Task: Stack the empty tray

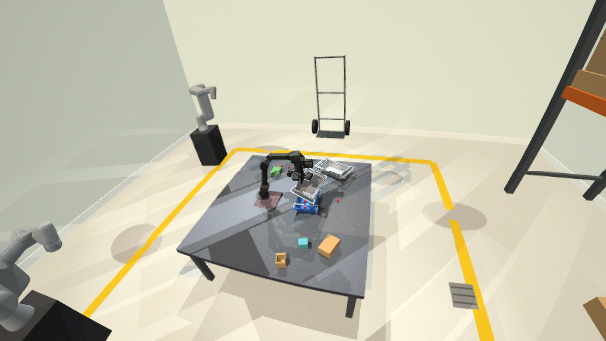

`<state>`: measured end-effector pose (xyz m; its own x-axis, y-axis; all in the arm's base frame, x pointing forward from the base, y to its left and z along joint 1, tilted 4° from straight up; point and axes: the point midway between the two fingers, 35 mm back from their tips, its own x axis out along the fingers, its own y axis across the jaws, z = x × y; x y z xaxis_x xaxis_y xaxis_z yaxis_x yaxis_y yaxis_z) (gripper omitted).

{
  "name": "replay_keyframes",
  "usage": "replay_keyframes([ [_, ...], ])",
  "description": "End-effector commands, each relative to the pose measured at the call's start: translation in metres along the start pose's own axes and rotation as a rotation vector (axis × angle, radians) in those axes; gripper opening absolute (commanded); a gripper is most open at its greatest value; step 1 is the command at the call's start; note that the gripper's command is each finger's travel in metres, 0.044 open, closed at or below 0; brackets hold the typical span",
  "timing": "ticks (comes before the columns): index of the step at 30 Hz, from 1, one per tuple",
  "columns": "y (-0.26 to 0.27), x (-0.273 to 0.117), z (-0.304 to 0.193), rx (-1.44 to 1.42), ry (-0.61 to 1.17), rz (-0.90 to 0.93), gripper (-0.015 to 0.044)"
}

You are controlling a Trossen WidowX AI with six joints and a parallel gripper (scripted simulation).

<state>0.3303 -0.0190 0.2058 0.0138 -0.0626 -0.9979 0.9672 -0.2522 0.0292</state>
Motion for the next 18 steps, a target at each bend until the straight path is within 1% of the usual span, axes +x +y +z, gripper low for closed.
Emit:
replay_keyframes([
  [1,0.002,-0.004,-0.001,0.008,0.001,0.015,0.0000],
  [10,0.002,-0.003,-0.001,0.006,0.001,0.015,0.0000],
  [18,0.003,0.007,-0.001,-0.025,0.002,0.009,0.0000],
])
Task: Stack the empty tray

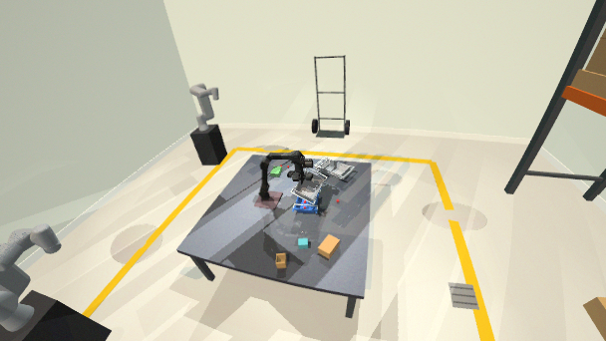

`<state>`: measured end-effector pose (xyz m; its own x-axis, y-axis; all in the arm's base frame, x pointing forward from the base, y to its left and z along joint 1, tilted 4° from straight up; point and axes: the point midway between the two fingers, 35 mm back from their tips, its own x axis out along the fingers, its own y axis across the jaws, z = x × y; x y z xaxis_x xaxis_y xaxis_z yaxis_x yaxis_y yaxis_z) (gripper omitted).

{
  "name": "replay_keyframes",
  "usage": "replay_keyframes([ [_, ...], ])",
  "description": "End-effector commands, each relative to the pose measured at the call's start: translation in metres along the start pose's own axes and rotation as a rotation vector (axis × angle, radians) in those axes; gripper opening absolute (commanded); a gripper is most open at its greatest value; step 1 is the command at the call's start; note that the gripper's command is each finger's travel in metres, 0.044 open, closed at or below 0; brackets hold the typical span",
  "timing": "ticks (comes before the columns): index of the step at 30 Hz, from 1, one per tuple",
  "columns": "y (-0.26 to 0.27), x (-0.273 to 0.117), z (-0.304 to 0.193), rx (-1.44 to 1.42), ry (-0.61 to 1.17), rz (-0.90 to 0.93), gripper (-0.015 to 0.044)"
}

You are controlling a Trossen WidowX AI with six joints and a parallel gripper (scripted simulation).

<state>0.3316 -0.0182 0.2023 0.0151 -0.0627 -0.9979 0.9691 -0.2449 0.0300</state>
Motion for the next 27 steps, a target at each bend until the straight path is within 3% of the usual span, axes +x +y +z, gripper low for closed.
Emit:
replay_keyframes([
  [1,0.002,0.004,0.000,-0.021,0.001,0.007,0.0000],
  [27,0.002,0.042,0.000,-0.142,0.004,-0.014,0.0000],
])
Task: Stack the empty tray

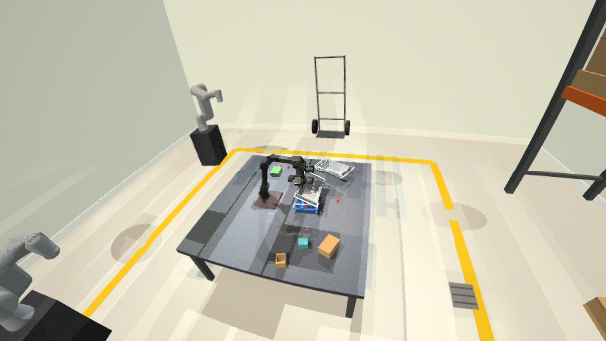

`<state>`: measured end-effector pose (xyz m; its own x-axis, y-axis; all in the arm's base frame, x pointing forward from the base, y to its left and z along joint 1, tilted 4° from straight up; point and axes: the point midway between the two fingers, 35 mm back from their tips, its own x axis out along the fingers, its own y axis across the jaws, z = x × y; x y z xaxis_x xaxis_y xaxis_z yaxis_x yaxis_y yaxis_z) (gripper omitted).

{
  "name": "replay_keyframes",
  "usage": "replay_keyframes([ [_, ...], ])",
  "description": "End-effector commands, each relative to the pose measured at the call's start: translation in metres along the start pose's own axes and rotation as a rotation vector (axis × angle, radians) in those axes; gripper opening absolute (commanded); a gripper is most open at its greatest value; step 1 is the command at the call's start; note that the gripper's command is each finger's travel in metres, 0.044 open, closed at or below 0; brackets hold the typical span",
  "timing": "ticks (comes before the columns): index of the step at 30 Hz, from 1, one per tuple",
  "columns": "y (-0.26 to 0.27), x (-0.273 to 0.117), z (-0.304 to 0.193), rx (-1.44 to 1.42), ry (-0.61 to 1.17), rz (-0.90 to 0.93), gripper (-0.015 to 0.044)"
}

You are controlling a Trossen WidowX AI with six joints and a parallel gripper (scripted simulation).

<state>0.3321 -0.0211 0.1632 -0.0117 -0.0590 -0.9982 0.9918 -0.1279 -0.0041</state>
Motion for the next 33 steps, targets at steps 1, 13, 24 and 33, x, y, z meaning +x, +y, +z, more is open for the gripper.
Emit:
replay_keyframes([
  [1,0.002,0.004,0.000,-0.025,0.005,0.012,0.0000],
  [13,-0.004,0.013,0.002,-0.067,0.006,0.004,0.0000],
  [24,-0.010,0.020,0.005,-0.074,0.006,0.003,0.0000],
  [33,-0.010,0.020,0.006,-0.074,0.006,0.002,0.0000],
])
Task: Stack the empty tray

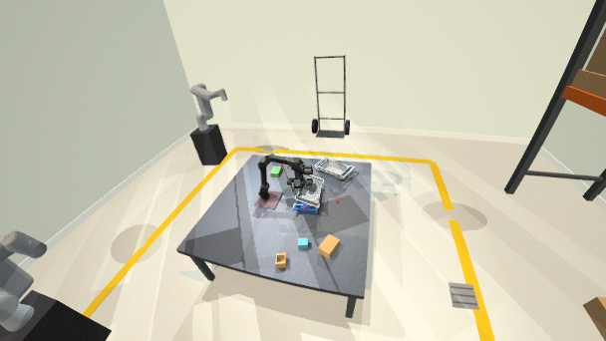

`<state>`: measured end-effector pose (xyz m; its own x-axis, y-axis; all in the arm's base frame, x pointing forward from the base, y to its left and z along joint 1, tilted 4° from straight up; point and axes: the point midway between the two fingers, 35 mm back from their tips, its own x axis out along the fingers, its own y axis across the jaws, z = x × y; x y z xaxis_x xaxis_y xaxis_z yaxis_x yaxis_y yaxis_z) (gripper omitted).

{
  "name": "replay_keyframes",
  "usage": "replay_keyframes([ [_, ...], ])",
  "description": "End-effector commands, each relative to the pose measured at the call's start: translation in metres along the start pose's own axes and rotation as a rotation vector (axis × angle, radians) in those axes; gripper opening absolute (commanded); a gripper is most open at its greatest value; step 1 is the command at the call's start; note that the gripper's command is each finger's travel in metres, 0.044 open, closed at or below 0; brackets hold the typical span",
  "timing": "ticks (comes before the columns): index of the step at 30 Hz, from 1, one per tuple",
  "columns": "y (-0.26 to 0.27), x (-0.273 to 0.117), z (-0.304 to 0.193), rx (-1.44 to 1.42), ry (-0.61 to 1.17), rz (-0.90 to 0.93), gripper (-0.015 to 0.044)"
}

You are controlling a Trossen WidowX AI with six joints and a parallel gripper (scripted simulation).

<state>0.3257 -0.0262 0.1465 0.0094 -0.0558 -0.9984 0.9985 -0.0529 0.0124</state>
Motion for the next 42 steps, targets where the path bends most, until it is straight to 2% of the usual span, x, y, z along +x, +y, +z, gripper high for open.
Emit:
replay_keyframes([
  [1,-0.005,0.003,0.001,0.000,0.002,-0.018,0.0000],
  [42,-0.013,0.016,0.005,0.000,0.001,-0.019,0.0000],
])
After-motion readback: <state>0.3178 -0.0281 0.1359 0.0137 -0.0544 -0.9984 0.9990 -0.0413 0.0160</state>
